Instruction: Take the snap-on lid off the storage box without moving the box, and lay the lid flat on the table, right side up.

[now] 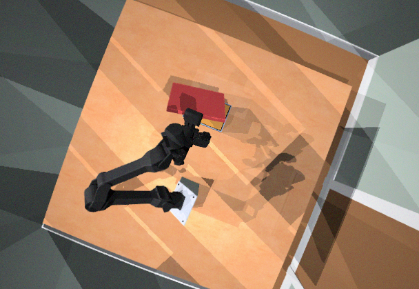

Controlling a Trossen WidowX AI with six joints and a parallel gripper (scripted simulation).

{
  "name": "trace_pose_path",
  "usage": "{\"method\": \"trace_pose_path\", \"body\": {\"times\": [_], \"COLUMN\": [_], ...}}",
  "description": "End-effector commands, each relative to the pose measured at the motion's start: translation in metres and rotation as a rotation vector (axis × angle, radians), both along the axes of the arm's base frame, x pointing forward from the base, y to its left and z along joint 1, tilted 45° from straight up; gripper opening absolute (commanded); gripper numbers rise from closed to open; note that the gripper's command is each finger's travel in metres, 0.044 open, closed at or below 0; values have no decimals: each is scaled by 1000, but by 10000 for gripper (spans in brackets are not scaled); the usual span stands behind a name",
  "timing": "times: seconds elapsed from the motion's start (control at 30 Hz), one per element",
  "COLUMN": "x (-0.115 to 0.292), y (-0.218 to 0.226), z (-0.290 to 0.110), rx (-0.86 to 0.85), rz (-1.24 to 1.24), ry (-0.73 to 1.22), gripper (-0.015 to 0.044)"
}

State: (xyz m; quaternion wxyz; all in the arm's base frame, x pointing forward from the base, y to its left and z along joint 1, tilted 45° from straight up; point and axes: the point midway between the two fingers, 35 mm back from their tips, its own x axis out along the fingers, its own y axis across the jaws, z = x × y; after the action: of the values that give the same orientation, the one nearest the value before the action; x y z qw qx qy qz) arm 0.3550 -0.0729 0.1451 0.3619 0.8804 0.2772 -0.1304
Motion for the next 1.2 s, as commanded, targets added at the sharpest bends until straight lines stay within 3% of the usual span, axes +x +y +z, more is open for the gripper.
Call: {"method": "trace_pose_path", "body": {"times": [0.0, 1.17], "x": [-1, -5], "y": [5, 55], "z": [8, 57], "rx": [-3, -1], "rz": [-6, -6], "ry": [-5, -5], "gripper": [0, 0]}}
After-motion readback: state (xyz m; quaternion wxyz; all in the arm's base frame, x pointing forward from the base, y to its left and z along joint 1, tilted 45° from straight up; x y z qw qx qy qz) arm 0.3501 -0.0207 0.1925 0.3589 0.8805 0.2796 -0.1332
